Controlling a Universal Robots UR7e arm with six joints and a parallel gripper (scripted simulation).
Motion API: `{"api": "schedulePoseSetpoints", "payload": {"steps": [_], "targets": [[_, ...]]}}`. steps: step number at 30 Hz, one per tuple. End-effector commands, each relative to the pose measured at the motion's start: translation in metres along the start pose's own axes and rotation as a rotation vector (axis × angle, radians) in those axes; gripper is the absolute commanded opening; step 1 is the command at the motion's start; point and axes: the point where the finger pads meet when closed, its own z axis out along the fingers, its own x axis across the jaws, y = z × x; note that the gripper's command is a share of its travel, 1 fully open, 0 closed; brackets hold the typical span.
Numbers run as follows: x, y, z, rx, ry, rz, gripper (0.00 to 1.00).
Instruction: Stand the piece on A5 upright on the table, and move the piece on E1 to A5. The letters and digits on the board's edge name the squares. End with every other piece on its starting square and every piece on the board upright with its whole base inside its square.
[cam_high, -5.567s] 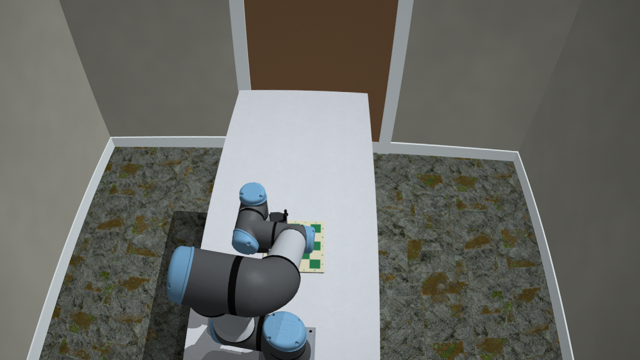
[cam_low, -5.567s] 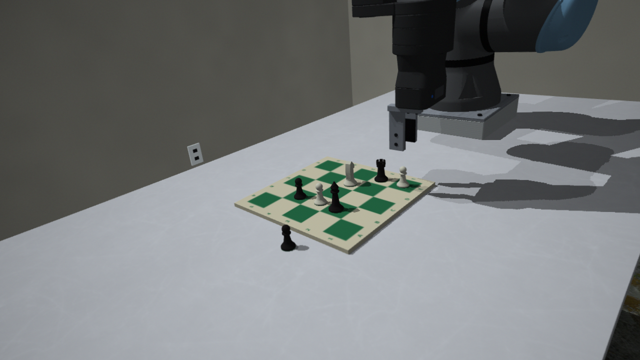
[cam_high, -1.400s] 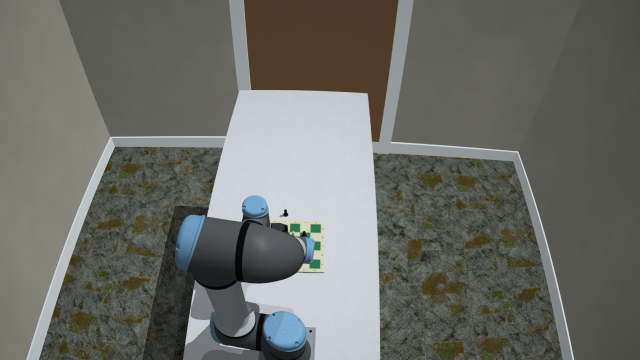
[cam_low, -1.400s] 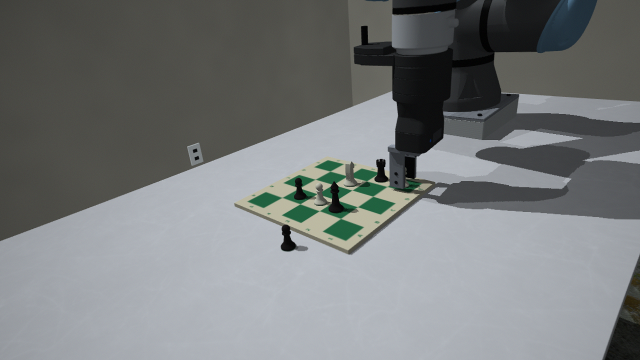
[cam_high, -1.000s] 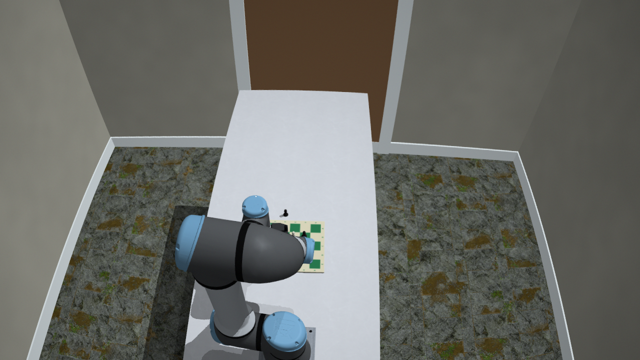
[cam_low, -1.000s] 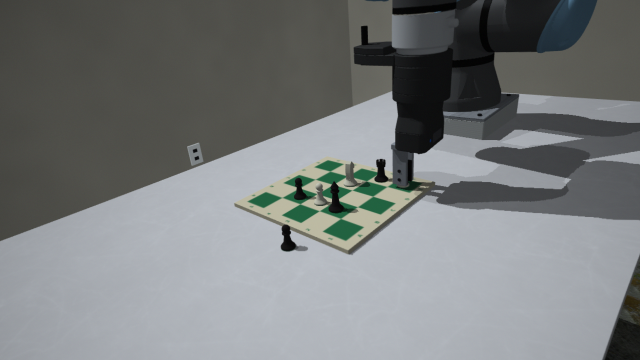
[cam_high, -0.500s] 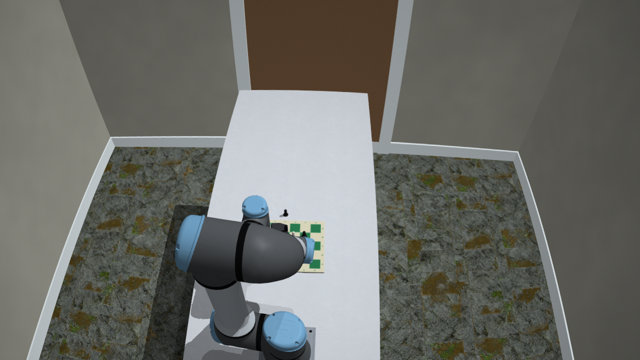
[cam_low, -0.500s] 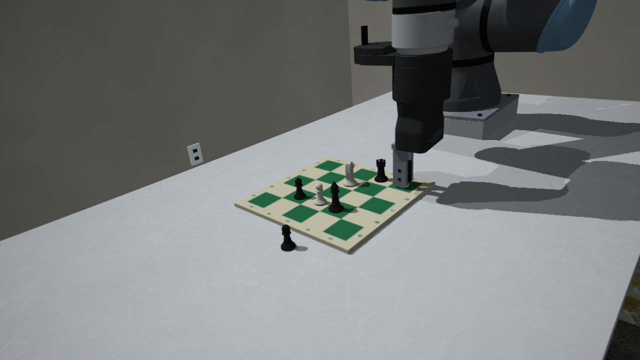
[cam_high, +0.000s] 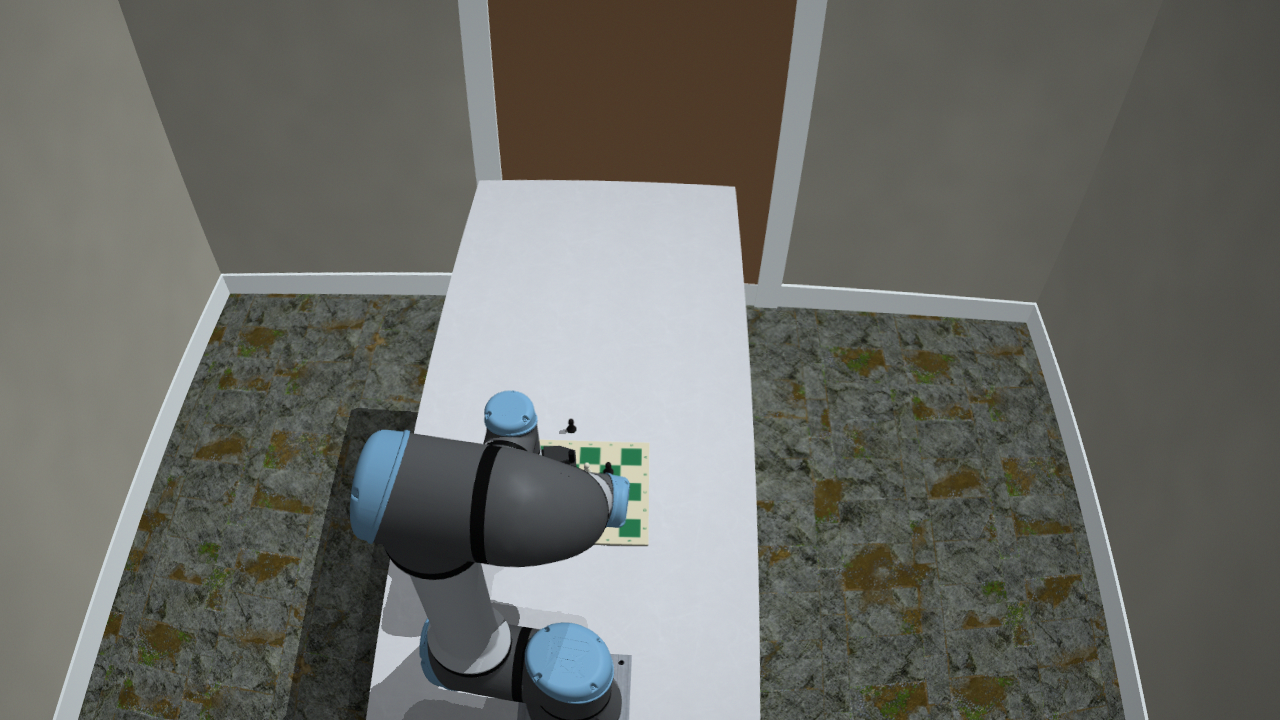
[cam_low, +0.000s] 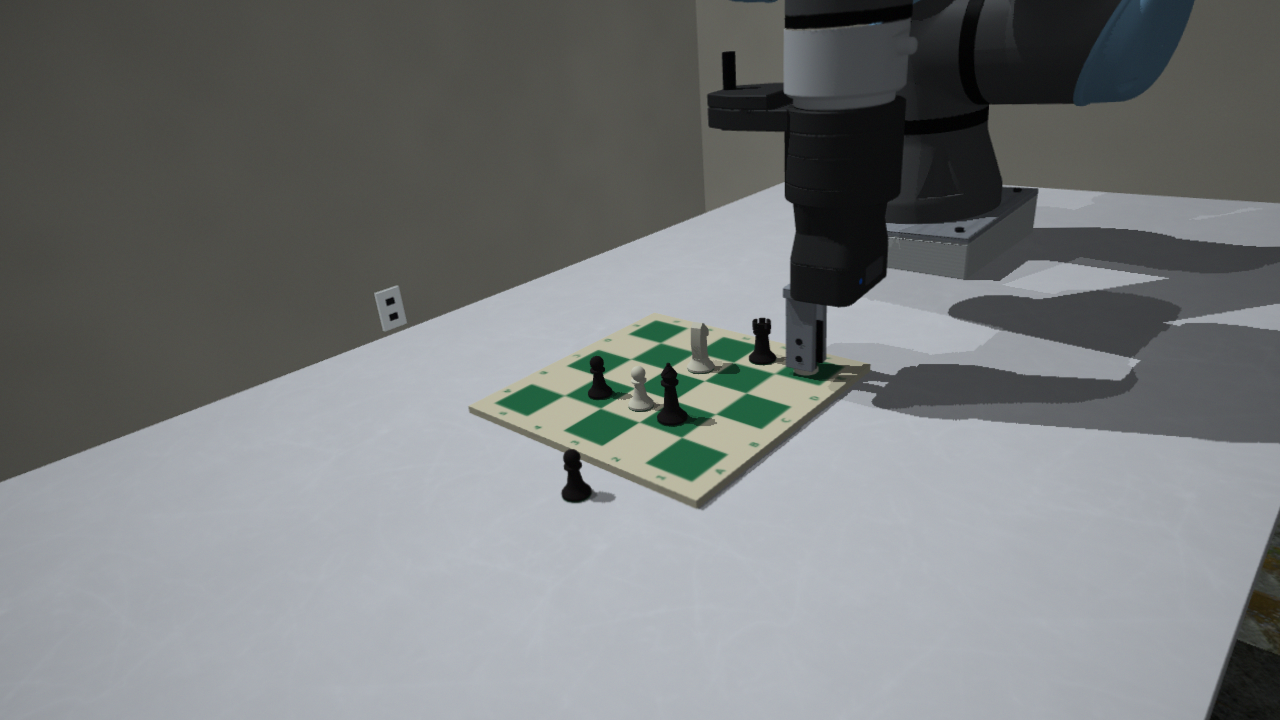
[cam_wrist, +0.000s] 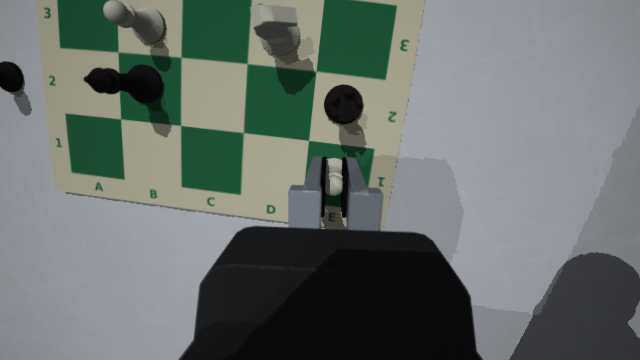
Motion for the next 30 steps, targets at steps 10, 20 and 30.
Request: {"api": "schedulePoseSetpoints", "payload": {"steps": [10,20,30], "targets": [[0.000,0.000,-0.016,0.000,-0.001,0.000,0.00],[0.000,0.000,-0.054,0.000,-0.001,0.000,0.00],[0.000,0.000,-0.094,0.000,-0.001,0.000,0.00]]}}
